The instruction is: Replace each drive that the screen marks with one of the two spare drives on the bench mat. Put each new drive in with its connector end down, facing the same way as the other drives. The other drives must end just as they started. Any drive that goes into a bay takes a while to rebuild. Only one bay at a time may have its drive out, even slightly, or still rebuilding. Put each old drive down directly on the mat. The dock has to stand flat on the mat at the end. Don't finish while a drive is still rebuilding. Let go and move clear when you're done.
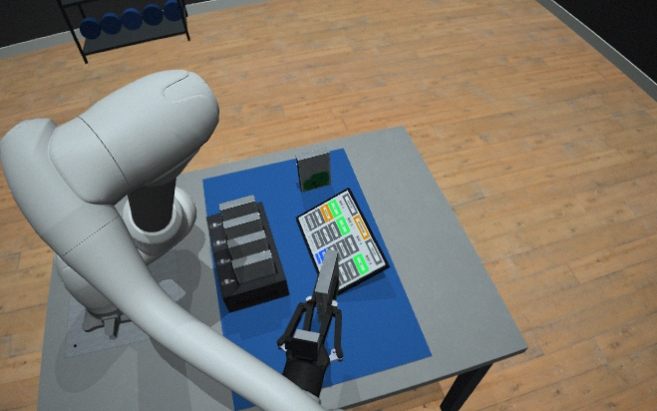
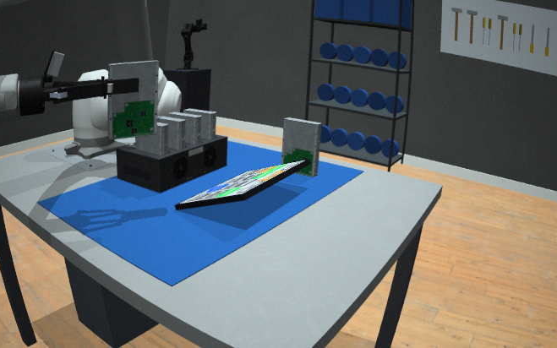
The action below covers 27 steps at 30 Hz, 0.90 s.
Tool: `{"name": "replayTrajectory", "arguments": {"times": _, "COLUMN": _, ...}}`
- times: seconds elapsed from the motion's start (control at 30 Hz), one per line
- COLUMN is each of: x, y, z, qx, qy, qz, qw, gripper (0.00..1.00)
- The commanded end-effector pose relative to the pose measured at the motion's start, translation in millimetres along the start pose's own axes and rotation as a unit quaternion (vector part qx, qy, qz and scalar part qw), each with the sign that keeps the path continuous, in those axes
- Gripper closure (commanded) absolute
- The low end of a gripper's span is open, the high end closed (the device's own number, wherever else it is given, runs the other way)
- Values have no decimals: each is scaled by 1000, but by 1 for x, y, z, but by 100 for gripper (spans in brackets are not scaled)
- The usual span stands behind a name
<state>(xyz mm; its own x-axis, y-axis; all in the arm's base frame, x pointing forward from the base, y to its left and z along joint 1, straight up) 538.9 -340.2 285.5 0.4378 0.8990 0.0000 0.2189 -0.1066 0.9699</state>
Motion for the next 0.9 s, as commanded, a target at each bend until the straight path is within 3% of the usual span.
{"name": "replayTrajectory", "arguments": {"times": 0.0, "x": 0, "y": 1, "z": 0, "qx": -1, "qy": 0, "qz": 0, "qw": 1000, "gripper": 90}}
{"name": "replayTrajectory", "arguments": {"times": 0.87, "x": -5, "y": 0, "z": -4, "qx": -1, "qy": 0, "qz": 0, "qw": 1000, "gripper": 90}}
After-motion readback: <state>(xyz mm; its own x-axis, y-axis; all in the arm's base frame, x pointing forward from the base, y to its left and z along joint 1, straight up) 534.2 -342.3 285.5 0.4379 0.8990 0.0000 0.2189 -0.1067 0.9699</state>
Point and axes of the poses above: the point where the finger pads meet when closed, its own x axis out along the fingers, its own z axis across the jaws, y = z × x, the point moved 7 cm from there along -x, back along the fingers, and after that the axes turned 14 degrees about x, right-handed, at the moved point
